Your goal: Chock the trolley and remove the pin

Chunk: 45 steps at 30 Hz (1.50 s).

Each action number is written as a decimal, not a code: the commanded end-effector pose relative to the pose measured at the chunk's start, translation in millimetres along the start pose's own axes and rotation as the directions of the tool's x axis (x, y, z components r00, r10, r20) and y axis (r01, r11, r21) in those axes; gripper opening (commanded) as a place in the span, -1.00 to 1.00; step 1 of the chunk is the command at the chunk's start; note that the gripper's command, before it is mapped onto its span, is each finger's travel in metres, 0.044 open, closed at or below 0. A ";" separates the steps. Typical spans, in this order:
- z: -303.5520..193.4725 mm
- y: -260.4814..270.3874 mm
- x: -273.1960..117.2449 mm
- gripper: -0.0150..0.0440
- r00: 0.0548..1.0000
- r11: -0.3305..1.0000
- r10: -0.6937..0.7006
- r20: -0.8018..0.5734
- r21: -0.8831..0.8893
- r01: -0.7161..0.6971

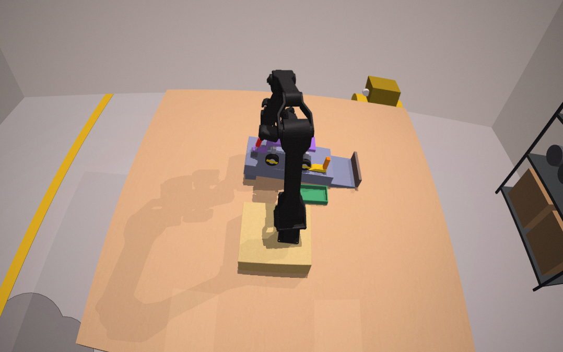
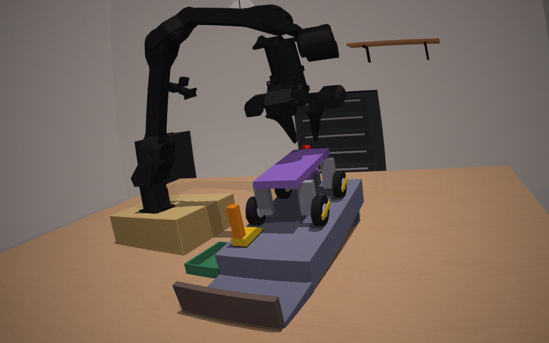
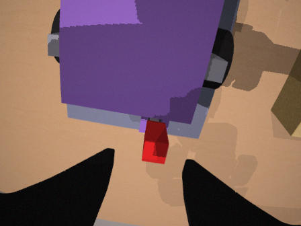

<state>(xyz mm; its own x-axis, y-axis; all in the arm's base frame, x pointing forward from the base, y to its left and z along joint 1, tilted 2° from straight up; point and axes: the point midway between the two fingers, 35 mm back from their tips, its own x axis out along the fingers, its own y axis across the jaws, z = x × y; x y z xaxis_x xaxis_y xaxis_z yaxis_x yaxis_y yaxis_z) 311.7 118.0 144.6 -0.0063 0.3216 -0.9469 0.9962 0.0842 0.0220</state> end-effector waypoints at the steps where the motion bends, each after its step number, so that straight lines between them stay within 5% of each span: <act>1: 0.3 -2.7 8.9 0.15 1.000 1.000 -0.010 -0.003 0.009 0.010; 45: 0.0 -3.3 50.4 0.15 1.000 1.000 -0.010 -0.004 0.009 0.011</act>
<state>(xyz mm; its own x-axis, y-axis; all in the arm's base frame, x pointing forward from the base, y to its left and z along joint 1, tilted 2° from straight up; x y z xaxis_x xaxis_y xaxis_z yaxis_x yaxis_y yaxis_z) 311.4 133.4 102.9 -0.0073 0.3246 -0.9458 0.9962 0.0848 0.0214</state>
